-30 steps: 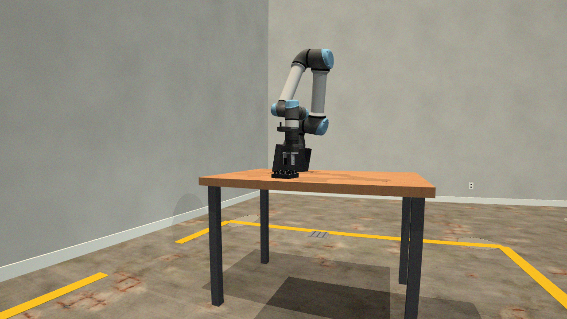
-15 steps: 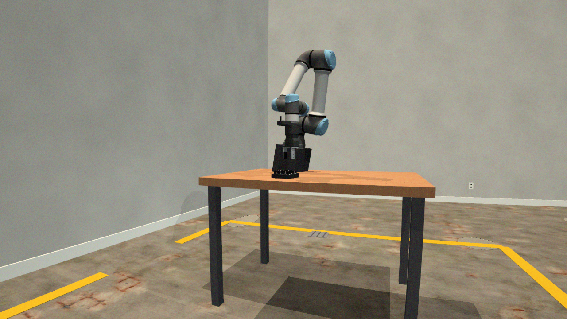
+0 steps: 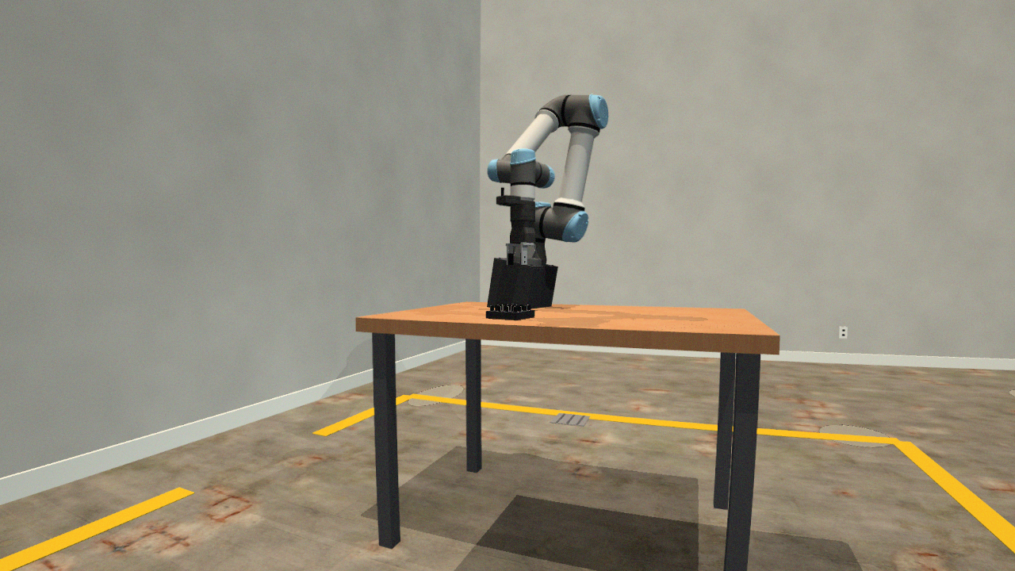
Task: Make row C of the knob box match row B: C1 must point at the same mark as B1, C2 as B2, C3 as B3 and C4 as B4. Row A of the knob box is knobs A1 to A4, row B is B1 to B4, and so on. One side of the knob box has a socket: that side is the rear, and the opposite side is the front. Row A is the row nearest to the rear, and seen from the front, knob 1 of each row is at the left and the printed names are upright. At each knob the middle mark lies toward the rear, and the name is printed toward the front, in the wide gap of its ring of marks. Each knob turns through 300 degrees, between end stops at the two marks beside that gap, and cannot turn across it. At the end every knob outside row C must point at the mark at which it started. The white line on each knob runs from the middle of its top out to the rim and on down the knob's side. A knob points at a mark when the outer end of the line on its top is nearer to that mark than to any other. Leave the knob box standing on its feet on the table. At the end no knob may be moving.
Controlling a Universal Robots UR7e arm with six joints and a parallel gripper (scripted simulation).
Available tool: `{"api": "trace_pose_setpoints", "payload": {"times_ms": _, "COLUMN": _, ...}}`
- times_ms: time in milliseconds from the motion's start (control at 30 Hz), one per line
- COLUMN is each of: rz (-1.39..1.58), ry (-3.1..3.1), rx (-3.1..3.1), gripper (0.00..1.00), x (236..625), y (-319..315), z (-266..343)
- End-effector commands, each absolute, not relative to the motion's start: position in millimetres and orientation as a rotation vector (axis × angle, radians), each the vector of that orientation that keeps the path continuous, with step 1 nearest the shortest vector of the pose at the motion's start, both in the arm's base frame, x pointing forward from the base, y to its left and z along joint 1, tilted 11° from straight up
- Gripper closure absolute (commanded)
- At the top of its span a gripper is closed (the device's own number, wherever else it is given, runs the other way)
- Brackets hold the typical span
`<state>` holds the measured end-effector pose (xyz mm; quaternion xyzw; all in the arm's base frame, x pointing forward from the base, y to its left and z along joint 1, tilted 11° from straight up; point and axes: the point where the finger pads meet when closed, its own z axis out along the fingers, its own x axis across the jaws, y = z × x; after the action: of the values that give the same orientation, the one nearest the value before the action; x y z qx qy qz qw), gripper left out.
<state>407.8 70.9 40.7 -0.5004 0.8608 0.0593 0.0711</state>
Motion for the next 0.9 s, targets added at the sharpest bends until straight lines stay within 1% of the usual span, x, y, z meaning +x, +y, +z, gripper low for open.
{"api": "trace_pose_setpoints", "payload": {"times_ms": 0, "rz": 0.181, "ry": 2.589, "rx": -1.506, "gripper": 0.00, "x": 406.7, "y": 67.9, "z": 56.4}}
{"api": "trace_pose_setpoints", "payload": {"times_ms": 867, "rz": 0.181, "ry": 2.589, "rx": -1.506, "gripper": 0.00, "x": 406.2, "y": 66.5, "z": 64.3}}
